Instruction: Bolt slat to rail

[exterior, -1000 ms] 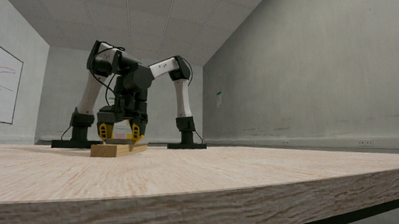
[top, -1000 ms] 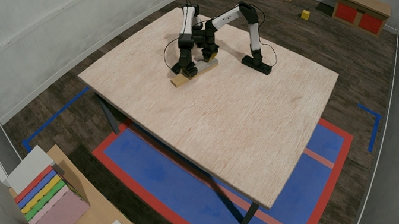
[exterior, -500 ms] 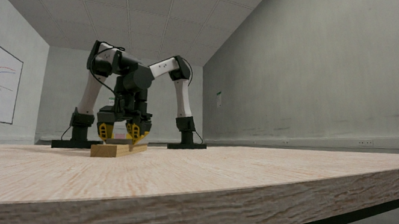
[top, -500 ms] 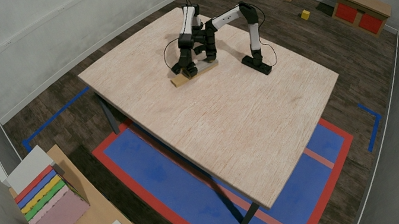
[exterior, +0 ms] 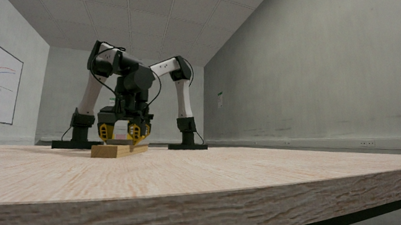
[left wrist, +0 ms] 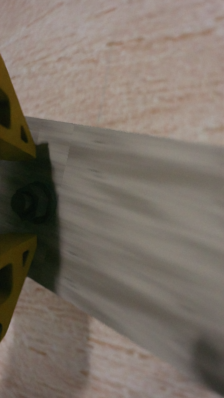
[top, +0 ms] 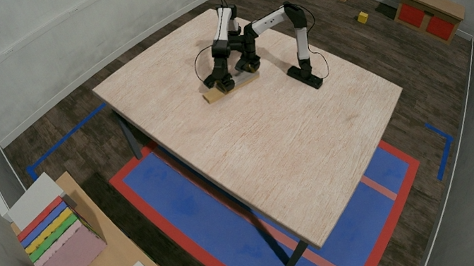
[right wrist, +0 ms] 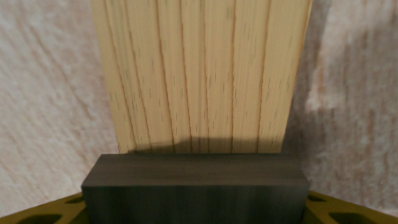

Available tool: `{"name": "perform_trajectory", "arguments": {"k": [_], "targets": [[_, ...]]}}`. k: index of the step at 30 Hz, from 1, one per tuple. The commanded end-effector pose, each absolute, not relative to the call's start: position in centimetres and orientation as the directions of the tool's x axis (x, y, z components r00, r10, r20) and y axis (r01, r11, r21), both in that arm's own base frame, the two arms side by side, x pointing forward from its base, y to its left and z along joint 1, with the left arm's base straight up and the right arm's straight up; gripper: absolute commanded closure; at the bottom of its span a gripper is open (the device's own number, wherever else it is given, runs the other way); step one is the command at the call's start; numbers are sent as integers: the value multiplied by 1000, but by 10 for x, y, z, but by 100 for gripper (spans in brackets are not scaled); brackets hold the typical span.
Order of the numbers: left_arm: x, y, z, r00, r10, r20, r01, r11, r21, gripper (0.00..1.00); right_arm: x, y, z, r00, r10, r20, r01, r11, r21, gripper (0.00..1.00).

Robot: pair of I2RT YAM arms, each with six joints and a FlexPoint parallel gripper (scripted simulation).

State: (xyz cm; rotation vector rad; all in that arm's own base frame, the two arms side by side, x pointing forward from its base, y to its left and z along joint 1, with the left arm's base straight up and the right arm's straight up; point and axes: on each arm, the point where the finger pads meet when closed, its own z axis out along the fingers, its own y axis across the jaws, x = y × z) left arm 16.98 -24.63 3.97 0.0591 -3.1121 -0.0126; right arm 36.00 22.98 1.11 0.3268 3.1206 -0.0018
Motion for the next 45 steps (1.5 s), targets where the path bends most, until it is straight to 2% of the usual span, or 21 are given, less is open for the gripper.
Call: {"name": "perform_trajectory", "arguments": {"k": [1,45], "targets": [[177,-252,57,-958,-286,-18,-285,958,-25,64,363,233,18,-978,209,-19,209,978,16,33],[176,-251,44,-959,-282,-9,-282,959,-9,64,363,233,18,-978,209,-19,209,978,16,33]]}}
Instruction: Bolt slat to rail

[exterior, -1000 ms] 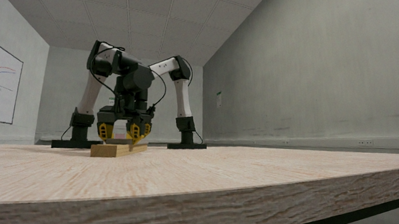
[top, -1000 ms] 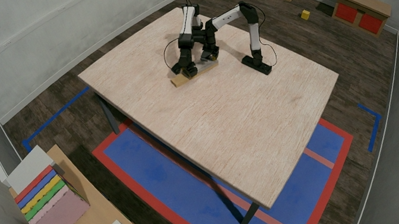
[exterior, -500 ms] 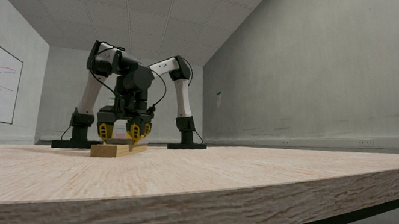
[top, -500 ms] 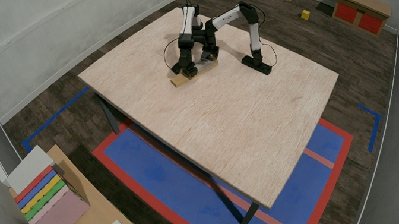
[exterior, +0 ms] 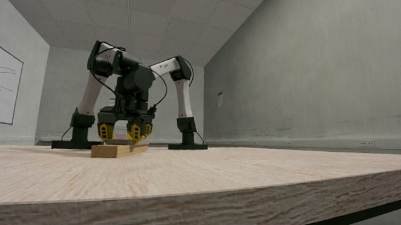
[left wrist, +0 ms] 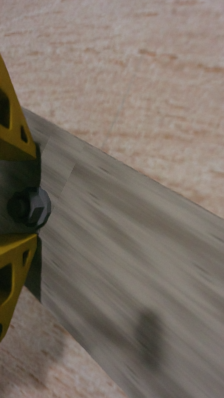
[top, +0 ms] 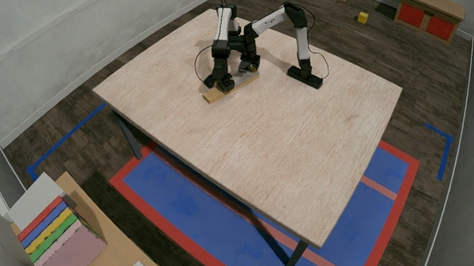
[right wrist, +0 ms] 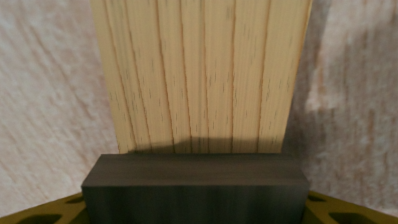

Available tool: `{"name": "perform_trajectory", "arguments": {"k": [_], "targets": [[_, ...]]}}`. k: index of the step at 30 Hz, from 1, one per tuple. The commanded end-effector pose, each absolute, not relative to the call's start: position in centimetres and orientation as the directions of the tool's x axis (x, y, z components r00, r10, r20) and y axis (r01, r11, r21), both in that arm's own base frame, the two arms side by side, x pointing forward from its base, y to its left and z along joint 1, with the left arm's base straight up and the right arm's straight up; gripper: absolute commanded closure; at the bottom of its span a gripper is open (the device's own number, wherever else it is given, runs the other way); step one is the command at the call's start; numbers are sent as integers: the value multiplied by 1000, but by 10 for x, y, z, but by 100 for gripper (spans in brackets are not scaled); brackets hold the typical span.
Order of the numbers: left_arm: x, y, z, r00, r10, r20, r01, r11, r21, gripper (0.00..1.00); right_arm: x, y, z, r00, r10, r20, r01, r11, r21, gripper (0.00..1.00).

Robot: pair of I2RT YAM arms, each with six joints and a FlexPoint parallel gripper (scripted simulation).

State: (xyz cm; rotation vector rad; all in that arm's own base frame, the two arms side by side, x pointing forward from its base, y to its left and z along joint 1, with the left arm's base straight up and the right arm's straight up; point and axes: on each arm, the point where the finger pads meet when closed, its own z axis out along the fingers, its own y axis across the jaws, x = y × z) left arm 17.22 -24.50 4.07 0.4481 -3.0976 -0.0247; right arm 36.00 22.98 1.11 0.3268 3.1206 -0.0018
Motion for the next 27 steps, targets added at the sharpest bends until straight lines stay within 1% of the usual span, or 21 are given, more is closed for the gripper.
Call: {"name": "perform_trajectory", "arguments": {"k": [1,27], "targets": [[176,-251,44,-959,-282,-9,-282,959,-9,64,363,233,18,-978,209,-19,209,978,16,33],[176,-251,38,-959,-282,-9,-282,959,-9,64,363,233,18,-978,209,-19,209,978,16,33]]}}
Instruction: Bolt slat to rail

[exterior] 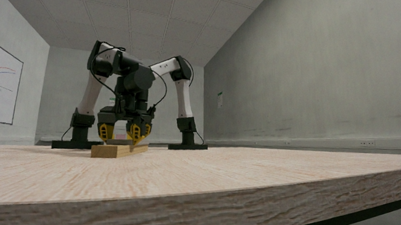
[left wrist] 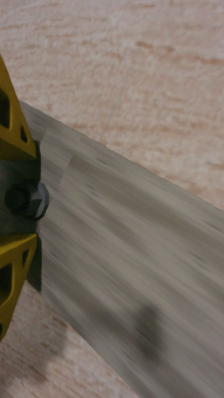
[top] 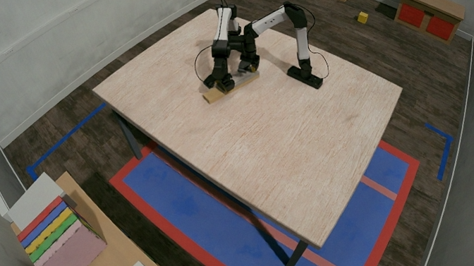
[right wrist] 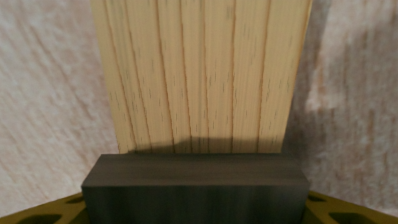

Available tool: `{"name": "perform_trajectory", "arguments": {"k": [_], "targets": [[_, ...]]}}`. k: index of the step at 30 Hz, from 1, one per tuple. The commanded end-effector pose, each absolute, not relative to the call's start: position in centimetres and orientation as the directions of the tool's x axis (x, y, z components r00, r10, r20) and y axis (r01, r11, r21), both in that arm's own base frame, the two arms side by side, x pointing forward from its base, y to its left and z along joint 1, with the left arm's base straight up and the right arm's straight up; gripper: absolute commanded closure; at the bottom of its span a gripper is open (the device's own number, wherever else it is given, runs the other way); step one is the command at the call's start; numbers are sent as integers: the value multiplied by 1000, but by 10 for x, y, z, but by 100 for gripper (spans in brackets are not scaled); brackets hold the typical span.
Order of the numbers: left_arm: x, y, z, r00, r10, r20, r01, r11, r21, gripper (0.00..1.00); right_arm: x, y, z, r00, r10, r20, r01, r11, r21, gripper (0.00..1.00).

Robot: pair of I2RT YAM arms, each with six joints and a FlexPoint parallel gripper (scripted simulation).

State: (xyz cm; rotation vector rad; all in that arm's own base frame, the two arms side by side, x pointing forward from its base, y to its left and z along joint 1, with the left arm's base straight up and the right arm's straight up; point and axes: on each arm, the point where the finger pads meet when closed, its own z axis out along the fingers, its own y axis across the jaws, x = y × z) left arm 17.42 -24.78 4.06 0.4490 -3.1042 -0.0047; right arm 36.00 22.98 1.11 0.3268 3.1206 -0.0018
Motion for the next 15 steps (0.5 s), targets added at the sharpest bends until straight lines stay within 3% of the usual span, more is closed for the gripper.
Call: {"name": "perform_trajectory", "arguments": {"k": [1,15], "targets": [[176,-251,38,-959,-282,-9,-282,959,-9,64,363,233,18,-978,209,-19,209,978,16,33],[176,-251,35,-959,-282,-9,-282,959,-9,64,363,233,18,-978,209,-19,209,978,16,33]]}}
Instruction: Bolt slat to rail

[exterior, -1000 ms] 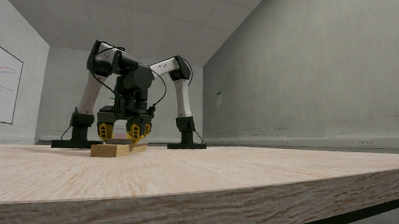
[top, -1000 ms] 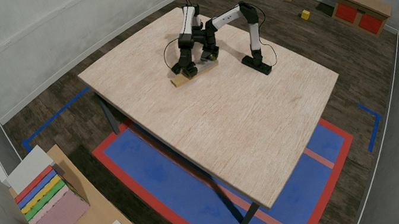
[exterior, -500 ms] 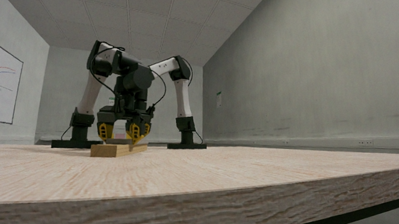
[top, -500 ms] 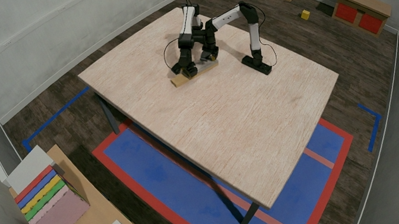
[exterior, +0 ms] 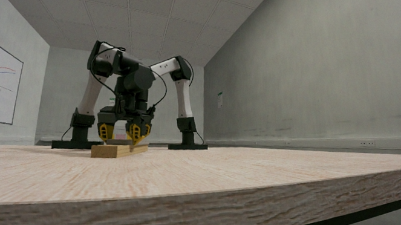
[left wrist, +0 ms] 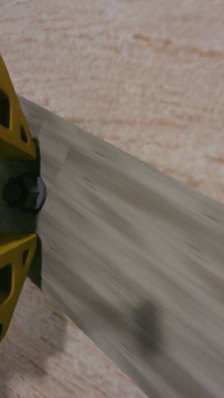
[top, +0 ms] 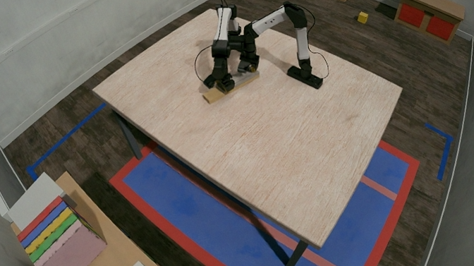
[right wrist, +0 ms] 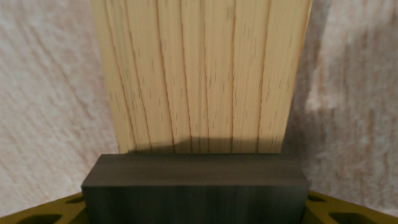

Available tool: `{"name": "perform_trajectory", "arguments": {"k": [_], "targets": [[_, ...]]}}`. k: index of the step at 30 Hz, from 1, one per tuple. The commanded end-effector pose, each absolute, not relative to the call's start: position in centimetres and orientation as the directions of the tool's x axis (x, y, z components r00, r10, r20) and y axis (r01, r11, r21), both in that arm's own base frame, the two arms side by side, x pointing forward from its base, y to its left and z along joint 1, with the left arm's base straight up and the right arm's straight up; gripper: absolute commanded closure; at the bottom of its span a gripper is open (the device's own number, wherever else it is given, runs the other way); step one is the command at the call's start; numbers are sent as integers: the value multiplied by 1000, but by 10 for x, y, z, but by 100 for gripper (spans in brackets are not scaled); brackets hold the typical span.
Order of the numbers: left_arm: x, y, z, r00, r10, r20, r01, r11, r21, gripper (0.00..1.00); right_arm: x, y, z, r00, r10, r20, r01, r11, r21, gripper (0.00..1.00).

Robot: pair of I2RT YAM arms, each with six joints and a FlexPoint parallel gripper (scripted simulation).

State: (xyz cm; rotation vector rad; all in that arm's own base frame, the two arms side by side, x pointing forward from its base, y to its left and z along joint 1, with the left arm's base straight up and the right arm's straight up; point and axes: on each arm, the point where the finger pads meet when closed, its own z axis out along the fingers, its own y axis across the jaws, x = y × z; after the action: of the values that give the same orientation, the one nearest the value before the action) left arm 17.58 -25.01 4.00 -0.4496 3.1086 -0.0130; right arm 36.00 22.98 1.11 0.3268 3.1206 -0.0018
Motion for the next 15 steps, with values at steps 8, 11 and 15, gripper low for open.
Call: {"name": "perform_trajectory", "arguments": {"k": [8,11,15], "targets": [[178,-252,43,-958,-286,-6,-286,958,-23,74,363,233,18,-978,209,-19,209,978,16,33],[178,-252,43,-958,-286,-6,-286,958,-23,78,363,233,18,-978,209,-19,209,978,16,33],[178,-252,43,-958,-286,-6,-286,958,-23,81,363,233,18,-978,209,-19,209,978,16,33]]}}
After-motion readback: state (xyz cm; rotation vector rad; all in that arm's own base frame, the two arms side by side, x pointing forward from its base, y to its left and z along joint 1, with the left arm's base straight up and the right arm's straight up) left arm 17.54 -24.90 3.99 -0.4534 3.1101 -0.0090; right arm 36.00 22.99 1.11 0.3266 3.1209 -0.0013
